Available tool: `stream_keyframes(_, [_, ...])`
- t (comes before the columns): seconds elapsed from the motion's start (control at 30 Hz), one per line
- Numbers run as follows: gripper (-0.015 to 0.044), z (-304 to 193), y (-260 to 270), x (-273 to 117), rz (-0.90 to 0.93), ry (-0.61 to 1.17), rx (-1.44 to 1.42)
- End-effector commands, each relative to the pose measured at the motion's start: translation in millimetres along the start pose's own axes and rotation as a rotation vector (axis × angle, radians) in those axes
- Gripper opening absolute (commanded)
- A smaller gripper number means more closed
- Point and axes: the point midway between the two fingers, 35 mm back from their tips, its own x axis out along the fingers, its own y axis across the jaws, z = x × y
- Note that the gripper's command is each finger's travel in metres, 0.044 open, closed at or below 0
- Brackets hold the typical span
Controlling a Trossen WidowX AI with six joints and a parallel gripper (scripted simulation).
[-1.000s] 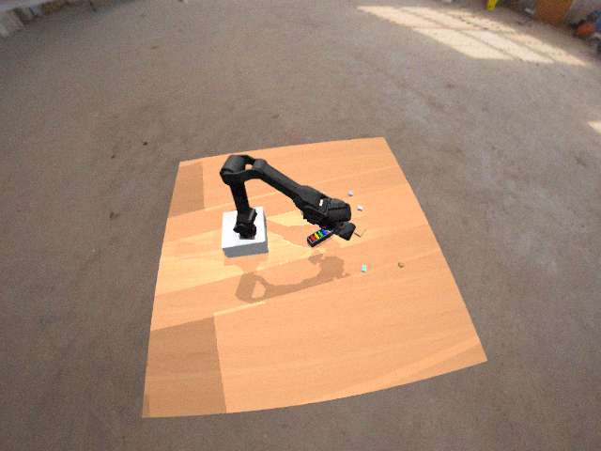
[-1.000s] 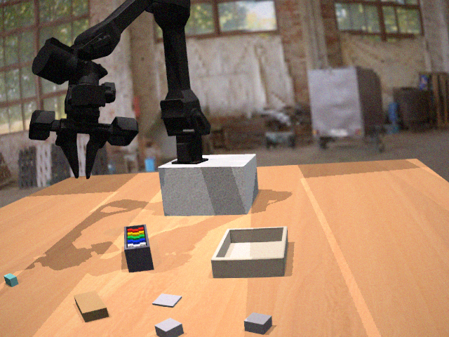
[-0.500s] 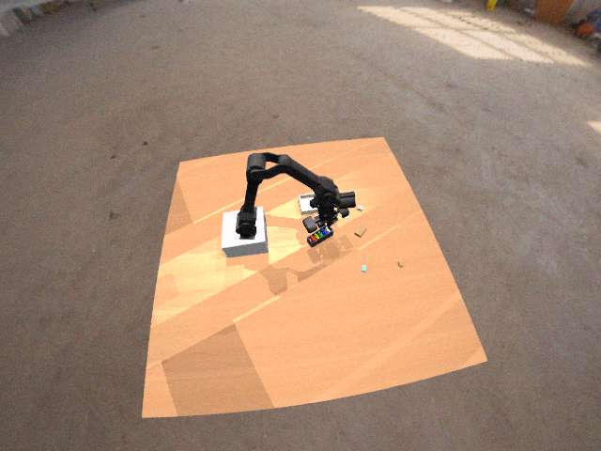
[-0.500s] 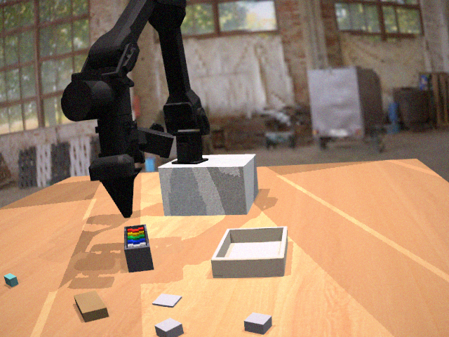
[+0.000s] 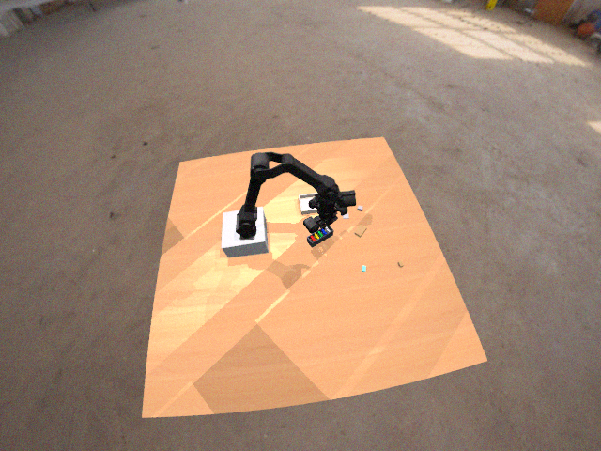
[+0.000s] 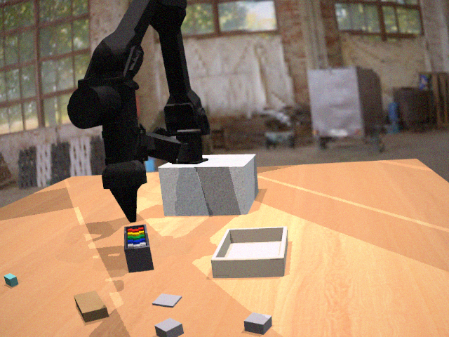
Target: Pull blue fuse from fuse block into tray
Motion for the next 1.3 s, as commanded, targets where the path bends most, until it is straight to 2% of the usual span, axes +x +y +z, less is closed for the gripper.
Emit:
stream_keyframes(0.0, [0.0074,-1,0,5,0.005,0.004,-0.005])
stream_keyframes(1.27, [0.0074,0,2,30,0.005,0.003,-0.005])
